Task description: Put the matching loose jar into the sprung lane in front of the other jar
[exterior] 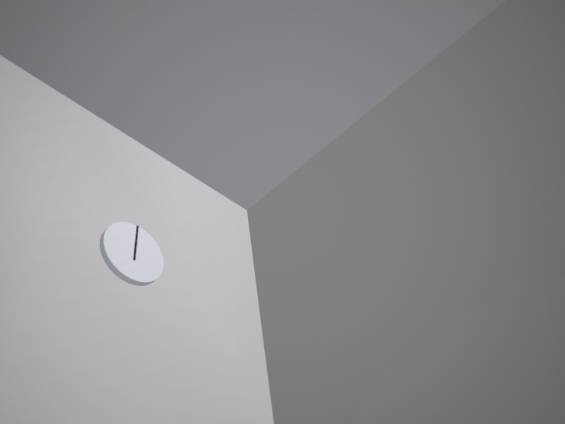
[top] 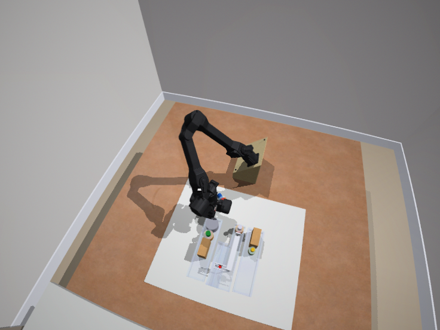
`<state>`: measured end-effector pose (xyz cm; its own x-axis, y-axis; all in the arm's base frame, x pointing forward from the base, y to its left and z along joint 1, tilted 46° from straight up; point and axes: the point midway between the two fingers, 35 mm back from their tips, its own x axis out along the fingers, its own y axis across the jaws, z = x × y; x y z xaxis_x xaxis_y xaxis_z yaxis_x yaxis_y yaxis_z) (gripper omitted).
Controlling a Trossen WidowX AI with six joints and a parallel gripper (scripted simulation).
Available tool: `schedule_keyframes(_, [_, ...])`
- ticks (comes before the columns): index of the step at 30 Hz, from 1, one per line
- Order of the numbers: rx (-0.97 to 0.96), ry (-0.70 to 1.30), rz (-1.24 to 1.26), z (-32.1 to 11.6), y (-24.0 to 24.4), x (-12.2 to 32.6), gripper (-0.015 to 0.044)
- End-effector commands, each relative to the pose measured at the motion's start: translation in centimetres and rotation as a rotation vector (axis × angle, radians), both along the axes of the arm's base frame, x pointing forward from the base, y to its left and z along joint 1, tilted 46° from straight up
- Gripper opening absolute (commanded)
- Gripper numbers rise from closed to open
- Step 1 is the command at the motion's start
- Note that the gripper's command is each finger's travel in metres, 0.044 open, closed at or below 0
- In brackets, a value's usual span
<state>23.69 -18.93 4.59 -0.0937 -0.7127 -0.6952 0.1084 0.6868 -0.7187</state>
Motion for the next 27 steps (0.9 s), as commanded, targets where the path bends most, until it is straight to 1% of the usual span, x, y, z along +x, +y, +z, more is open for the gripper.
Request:
schedule_keyframes(1, [0.005,0.001,0.004,-0.1,0.0,0.0,0.0171])
schedule_keyframes(7, [0.005,0.001,0.004,-0.1,0.0,0.0,0.0131])
schedule_keyframes(12, [0.040,0.005,-0.007,-0.8,0.9,-0.3,0.0000])
schedule_keyframes(19, [0.047,0.006,-0.010,1.5,3.2,0.5,0.0000])
schedule_keyframes(27, [0.023,0.004,-0.001,5.7,6.1,1.1,0.0000])
